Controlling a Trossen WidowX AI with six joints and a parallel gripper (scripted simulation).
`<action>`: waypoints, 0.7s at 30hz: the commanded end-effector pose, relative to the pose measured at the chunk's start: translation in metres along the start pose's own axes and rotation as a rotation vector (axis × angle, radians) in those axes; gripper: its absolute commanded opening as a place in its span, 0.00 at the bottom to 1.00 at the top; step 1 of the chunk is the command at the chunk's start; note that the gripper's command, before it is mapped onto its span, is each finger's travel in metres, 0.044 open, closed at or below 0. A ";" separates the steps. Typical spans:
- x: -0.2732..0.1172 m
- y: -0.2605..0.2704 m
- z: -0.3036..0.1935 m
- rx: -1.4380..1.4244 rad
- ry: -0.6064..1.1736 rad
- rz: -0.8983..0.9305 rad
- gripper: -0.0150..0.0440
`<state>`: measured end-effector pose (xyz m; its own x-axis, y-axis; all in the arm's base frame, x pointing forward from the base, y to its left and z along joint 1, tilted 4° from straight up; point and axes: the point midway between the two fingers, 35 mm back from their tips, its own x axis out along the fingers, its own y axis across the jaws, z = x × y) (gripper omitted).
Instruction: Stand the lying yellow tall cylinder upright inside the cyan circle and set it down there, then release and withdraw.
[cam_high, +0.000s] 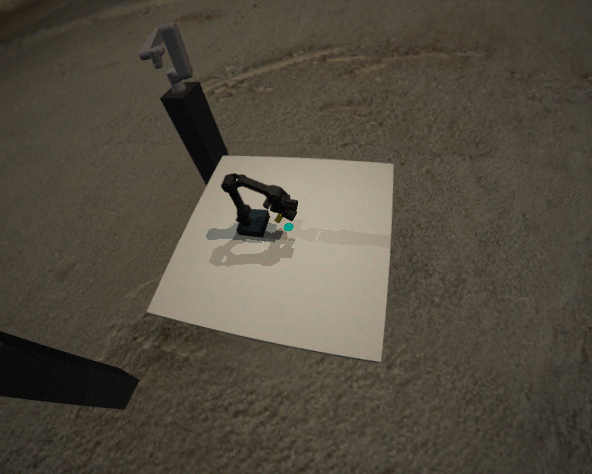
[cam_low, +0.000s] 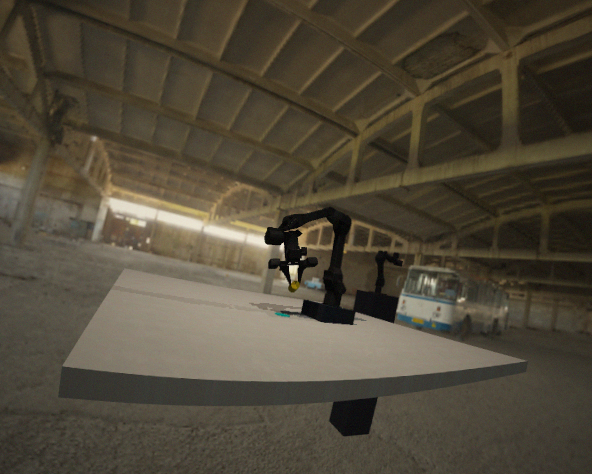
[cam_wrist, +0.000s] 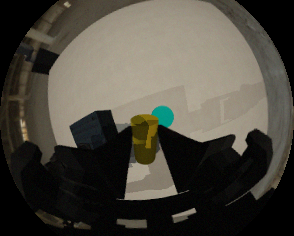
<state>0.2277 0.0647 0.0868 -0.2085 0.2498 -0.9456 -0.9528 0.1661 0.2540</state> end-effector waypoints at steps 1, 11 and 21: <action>0.003 0.002 -0.001 -0.006 -0.022 0.021 0.43; 0.005 0.004 -0.003 -0.016 -0.076 0.048 0.43; 0.007 0.005 -0.004 -0.025 -0.131 0.071 0.43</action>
<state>0.2225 0.0636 0.0819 -0.2363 0.3628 -0.9014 -0.9452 0.1292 0.2998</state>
